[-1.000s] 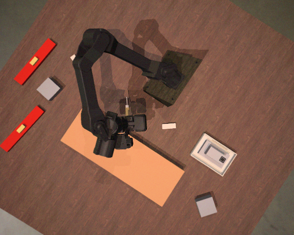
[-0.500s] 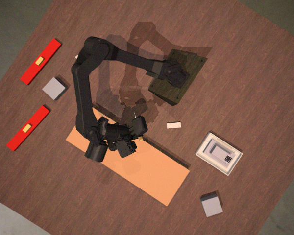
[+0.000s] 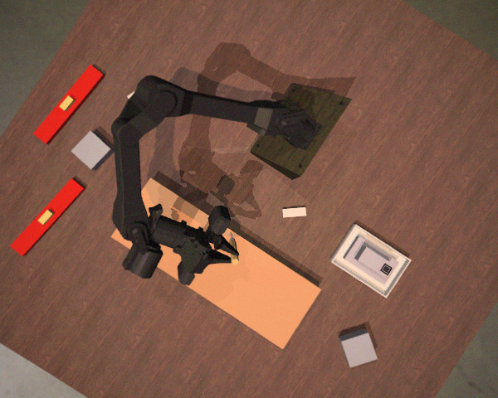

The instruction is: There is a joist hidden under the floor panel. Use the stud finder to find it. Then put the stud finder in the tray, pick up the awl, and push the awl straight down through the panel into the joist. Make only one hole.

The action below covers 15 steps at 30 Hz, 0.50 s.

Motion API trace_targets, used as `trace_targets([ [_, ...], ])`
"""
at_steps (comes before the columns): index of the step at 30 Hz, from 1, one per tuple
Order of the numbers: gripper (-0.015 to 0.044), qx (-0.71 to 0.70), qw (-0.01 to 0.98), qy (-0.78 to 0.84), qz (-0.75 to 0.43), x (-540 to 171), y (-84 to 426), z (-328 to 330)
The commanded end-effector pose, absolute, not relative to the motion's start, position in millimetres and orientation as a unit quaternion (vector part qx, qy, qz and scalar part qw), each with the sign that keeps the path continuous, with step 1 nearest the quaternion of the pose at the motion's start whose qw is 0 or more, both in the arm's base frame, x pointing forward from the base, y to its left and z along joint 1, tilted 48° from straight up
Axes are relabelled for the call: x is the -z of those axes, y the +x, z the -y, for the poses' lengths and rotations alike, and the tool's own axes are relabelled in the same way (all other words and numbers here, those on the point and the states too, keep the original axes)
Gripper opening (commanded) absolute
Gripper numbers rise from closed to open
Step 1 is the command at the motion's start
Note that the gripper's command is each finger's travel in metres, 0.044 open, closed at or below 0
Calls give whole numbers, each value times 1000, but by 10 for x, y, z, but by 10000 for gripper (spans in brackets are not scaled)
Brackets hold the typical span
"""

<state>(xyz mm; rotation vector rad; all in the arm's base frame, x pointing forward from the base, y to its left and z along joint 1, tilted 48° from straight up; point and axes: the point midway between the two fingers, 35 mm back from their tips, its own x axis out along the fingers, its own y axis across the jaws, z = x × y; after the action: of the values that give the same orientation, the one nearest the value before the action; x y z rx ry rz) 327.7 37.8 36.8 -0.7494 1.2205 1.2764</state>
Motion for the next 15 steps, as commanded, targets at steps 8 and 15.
trace_targets([
  [8,0,-643,617,-331,-311,-575,3690,-521],
  [15,0,-647,619,-333,-297,-592,3715,-524],
])
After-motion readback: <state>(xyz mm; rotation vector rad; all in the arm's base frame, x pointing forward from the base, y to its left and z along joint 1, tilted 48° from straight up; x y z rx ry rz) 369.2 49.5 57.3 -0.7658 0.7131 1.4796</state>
